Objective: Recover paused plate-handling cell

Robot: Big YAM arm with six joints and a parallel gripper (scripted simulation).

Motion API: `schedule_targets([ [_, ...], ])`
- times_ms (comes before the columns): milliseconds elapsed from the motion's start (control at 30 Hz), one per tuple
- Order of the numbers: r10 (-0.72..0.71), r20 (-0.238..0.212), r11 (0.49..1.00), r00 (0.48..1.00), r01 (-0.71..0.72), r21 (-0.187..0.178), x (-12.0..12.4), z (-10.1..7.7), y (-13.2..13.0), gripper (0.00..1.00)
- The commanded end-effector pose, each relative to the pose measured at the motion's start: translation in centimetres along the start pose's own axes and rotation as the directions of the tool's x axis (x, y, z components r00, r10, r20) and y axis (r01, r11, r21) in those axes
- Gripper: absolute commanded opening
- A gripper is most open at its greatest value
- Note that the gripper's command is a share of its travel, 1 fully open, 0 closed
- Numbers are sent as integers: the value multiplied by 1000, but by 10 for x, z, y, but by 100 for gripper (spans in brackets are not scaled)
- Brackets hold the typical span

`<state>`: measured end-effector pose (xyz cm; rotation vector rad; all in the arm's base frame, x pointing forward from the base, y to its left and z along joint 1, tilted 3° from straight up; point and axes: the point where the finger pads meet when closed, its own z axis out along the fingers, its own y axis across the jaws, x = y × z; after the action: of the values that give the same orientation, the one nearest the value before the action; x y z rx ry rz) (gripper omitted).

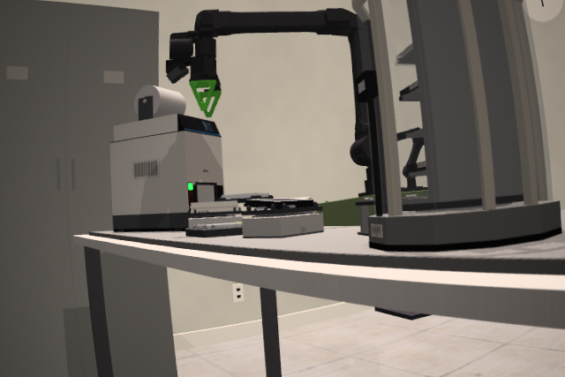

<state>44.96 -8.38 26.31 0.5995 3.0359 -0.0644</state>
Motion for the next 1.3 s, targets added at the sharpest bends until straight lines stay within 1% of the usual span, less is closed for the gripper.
schedule_targets([
  [0, -16, 8, 1000, 1000, 16, -3, -2, 3, -15, 100],
  [33, -16, 7, 1000, 1000, 16, -2, -2, 3, -19, 100],
  [133, -16, 23, 1000, 1000, 16, -4, -1, -4, -29, 100],
  [200, -16, 16, 1000, 1000, 16, -3, 0, -3, -36, 100],
  [267, -16, 16, 1000, 1000, 16, -3, 0, -3, -36, 100],
  [300, -17, -7, 1000, 1000, 17, 0, -3, 8, -39, 100],
  [533, -16, 15, 1000, 1000, 16, -1, -2, -2, -63, 100],
  [700, -17, 5, 1000, 1000, 17, 0, -4, 2, -79, 100],
  [733, -40, 4, 999, 999, 40, 1, -4, 3, -82, 100],
  [767, -63, 4, 998, 998, 63, 1, -4, 3, -82, 100],
  [833, -63, 4, 998, 998, 63, 1, -4, 3, -82, 100],
  [867, -110, 5, 994, 994, 110, 0, -4, 2, -71, 100],
  [1000, -202, 5, 979, 979, 202, 0, -4, 2, -71, 100],
  [1100, -186, 4, 983, 983, 186, 2, -4, 3, -80, 100],
  [1267, -190, 4, 982, 982, 190, 2, -4, 3, -79, 100],
])
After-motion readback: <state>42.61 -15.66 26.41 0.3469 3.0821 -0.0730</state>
